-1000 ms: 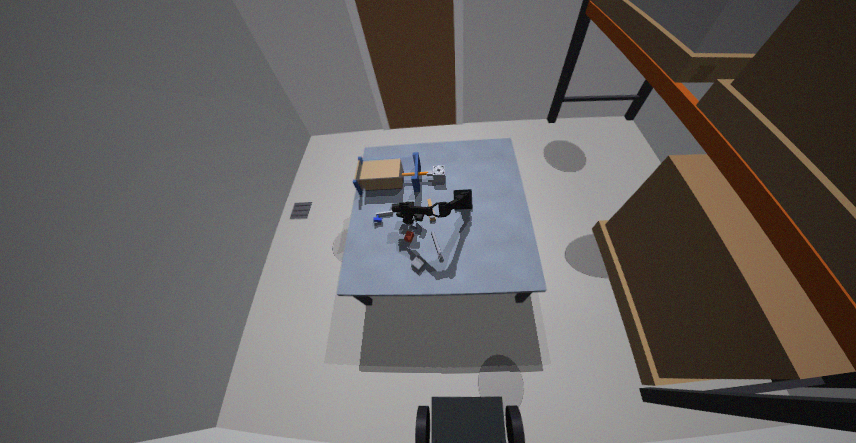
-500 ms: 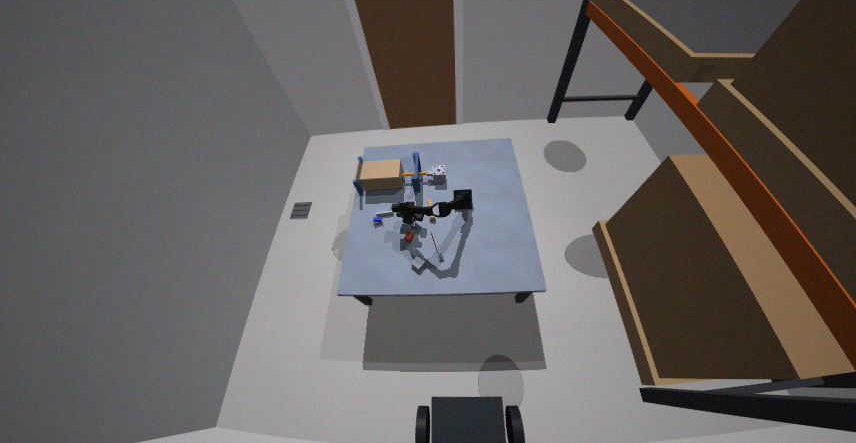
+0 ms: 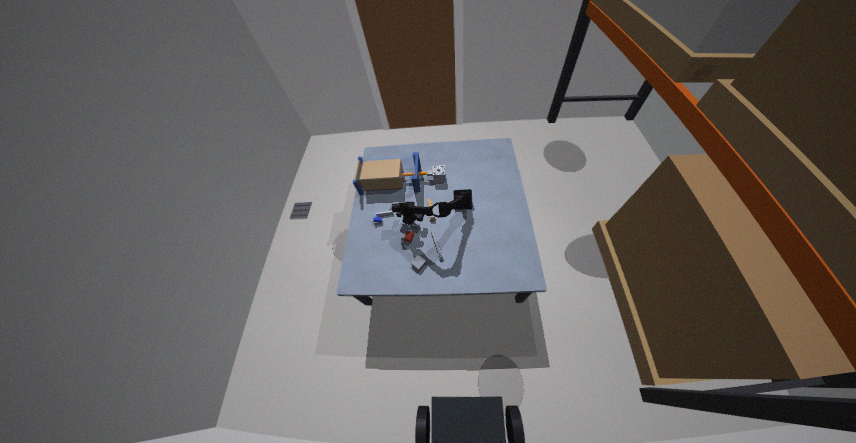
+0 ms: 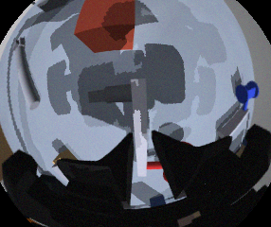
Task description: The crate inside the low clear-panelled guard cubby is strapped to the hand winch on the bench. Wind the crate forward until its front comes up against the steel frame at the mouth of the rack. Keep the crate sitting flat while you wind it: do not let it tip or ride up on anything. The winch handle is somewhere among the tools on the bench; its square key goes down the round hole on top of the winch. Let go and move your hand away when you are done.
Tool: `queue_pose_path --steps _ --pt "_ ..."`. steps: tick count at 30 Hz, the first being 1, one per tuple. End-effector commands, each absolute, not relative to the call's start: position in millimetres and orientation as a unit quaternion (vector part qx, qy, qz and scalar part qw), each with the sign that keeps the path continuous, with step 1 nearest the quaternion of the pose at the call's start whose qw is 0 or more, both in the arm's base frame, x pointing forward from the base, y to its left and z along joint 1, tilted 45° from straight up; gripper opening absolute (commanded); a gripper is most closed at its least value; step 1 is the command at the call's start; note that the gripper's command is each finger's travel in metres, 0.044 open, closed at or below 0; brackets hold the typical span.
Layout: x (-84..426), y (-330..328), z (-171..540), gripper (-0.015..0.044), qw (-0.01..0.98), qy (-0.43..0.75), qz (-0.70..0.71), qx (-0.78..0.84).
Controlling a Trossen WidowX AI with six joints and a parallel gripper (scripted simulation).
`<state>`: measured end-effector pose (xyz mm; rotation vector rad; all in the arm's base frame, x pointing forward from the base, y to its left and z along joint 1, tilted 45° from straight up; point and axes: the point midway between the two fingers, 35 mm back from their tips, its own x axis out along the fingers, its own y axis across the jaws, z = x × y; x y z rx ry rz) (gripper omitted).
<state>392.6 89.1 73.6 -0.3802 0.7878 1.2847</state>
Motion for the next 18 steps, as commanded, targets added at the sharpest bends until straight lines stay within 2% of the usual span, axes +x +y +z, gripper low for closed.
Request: queue_pose_path --steps 1,9,10,18 --pt "393 89 74 0.0080 0.713 0.355 0.579 -0.172" --pt "393 89 74 0.0027 0.713 0.355 0.579 -0.172" --pt "393 89 74 0.0000 0.713 0.355 0.579 -0.172" --pt "396 69 91 0.0000 0.716 0.358 0.575 -0.171"
